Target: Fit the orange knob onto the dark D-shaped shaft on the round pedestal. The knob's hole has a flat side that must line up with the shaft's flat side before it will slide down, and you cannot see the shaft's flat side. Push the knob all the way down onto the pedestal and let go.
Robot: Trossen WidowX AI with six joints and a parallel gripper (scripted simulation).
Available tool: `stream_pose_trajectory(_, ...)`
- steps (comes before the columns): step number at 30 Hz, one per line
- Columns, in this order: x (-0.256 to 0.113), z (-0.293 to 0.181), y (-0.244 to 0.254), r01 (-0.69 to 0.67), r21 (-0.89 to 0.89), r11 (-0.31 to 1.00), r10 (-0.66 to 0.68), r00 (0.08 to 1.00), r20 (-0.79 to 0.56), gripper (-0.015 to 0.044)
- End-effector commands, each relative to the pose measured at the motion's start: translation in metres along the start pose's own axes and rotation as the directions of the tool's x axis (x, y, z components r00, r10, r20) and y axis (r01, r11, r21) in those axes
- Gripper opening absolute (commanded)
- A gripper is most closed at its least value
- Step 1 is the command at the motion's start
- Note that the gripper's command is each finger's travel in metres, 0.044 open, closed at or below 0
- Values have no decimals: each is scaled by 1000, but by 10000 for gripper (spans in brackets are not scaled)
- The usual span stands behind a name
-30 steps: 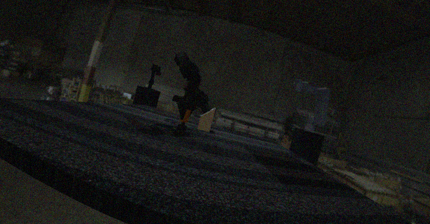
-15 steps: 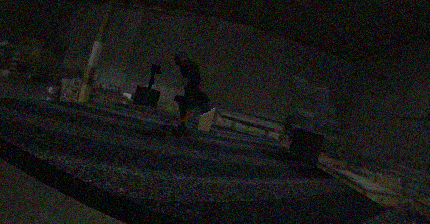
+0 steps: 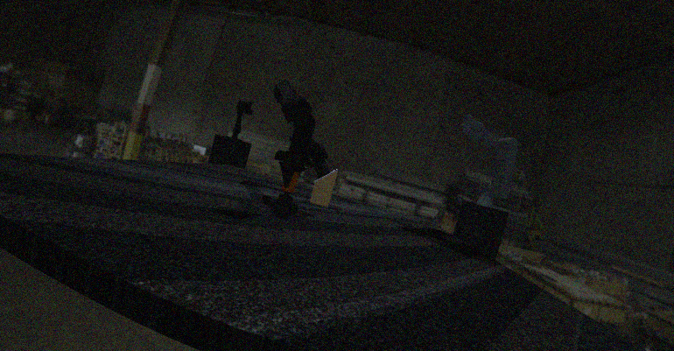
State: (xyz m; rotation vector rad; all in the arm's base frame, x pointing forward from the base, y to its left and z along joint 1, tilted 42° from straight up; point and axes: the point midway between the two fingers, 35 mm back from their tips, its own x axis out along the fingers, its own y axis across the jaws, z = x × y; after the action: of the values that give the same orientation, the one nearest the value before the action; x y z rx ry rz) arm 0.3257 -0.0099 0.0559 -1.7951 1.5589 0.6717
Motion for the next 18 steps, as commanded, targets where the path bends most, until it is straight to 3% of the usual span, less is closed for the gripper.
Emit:
stream_pose_trajectory(1, 1, -1, 0, 2, -5, 1000, -2, 1000, -2, 0)
stream_pose_trajectory(13, -3, 0, -1, 2, -5, 1000, -2, 1000, -1, 0)
stream_pose_trajectory(18, -3, 0, -2, 1, -129, 992, -2, 1000, -1, 0)
